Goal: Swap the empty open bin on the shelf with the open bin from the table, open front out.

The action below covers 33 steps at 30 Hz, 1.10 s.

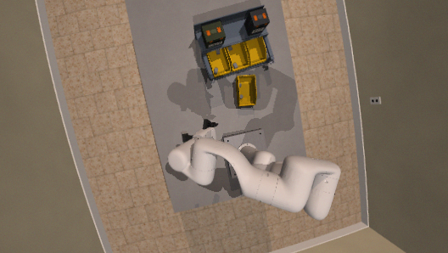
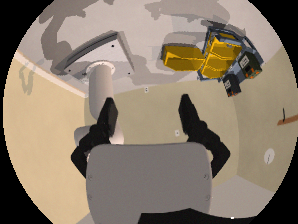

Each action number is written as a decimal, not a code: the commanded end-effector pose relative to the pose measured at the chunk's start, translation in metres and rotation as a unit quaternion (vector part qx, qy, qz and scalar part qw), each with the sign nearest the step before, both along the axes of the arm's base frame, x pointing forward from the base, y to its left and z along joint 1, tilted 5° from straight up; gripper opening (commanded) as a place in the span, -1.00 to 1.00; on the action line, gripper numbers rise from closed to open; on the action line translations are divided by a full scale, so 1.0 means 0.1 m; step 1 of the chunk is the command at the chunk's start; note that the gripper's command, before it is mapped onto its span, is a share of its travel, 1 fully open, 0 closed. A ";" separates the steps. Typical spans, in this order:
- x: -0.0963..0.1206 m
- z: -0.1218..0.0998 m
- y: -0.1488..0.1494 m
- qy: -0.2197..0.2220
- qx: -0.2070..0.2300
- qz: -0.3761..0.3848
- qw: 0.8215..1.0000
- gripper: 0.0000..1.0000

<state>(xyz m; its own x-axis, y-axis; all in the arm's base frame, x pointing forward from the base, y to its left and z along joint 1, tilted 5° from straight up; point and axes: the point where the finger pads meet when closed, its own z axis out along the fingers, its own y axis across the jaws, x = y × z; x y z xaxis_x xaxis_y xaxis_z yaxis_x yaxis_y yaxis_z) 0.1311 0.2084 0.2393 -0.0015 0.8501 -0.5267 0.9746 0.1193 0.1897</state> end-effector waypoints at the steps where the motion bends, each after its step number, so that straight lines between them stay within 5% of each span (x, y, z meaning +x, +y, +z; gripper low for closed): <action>1: 0.00 0.01 0.01 -0.001 0.002 0.000 1.000 1.00; 33: 0.02 0.02 0.01 0.003 0.002 0.005 1.000 1.00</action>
<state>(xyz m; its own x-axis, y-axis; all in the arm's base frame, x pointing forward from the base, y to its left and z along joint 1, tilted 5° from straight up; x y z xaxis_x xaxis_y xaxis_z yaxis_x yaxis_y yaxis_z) 0.1327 0.2082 0.2400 -0.0102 0.8506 -0.5258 0.9746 0.1261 0.1851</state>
